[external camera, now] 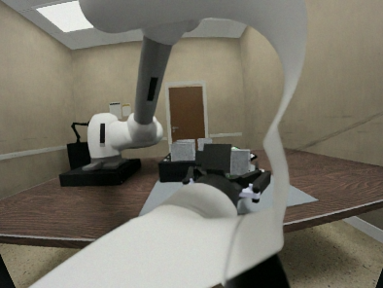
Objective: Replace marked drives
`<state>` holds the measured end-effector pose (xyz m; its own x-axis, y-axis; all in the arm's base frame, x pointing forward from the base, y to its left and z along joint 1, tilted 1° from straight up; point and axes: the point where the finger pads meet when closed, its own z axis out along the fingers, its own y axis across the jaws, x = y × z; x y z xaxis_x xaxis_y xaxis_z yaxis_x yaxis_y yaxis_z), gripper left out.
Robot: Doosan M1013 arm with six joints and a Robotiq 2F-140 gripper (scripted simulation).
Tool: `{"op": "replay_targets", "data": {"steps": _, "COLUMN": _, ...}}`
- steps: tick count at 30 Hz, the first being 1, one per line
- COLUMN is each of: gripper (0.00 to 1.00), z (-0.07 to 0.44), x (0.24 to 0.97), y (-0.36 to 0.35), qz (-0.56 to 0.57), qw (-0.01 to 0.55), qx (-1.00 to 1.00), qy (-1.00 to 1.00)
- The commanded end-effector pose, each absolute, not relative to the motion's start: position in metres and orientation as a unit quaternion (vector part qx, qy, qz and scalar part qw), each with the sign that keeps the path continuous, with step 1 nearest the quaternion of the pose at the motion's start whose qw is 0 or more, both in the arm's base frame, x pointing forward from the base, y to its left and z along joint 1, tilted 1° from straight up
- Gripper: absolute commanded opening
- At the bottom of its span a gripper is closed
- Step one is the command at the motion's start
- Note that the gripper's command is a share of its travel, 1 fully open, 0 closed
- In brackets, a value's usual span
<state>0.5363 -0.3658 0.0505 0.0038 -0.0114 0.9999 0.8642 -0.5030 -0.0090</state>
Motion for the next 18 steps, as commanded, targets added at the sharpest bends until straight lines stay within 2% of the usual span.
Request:
{"op": "replay_targets", "data": {"steps": 1, "gripper": 0.89, "z": 0.057, "x": 0.536, "y": -0.366, "qz": -0.614, "qw": 0.356, "qx": -0.612, "qy": -0.349}}
{"op": "replay_targets", "data": {"steps": 18, "gripper": 0.89, "z": 0.093, "x": 0.537, "y": -0.366, "qz": -0.614, "qw": 0.356, "qx": -0.612, "qy": -0.349}}
